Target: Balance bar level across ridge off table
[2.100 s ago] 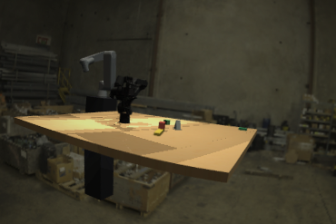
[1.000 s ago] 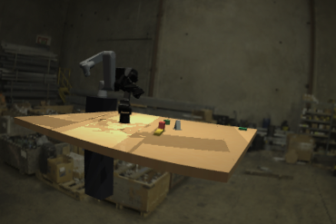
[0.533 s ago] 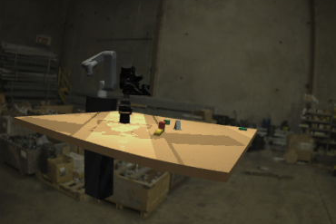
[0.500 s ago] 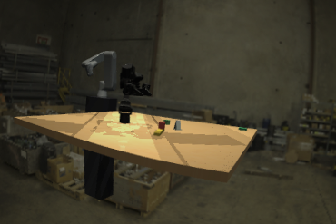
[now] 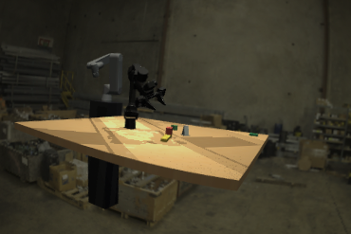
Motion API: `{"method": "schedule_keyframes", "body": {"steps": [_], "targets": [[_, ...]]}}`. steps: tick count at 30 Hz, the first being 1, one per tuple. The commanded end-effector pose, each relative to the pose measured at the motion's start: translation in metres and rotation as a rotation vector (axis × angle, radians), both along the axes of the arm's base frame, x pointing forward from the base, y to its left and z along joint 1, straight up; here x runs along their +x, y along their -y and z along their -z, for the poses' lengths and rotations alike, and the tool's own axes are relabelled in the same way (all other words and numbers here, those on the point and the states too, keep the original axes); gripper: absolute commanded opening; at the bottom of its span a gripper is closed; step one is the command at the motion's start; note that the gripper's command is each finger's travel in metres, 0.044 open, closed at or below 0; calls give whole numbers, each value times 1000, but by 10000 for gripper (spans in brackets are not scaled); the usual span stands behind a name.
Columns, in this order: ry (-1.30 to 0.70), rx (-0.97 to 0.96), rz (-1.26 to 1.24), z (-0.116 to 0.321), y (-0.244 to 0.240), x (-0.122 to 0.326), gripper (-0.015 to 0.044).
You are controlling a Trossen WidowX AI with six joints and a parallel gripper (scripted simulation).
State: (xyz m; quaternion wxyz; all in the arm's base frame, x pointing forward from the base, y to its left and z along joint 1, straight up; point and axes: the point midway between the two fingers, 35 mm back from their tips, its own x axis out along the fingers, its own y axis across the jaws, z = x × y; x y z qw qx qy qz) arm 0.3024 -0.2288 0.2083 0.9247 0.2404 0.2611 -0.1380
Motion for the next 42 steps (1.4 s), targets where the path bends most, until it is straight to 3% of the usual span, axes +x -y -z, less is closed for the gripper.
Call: {"method": "schedule_keyframes", "body": {"steps": [1, 22, 42], "targets": [[-72, 105, 49, 7, -6, 9, 315], [-489, 439, 301, 39, -58, 35, 315], [-859, 464, 593, 47, -107, 28, 315]]}}
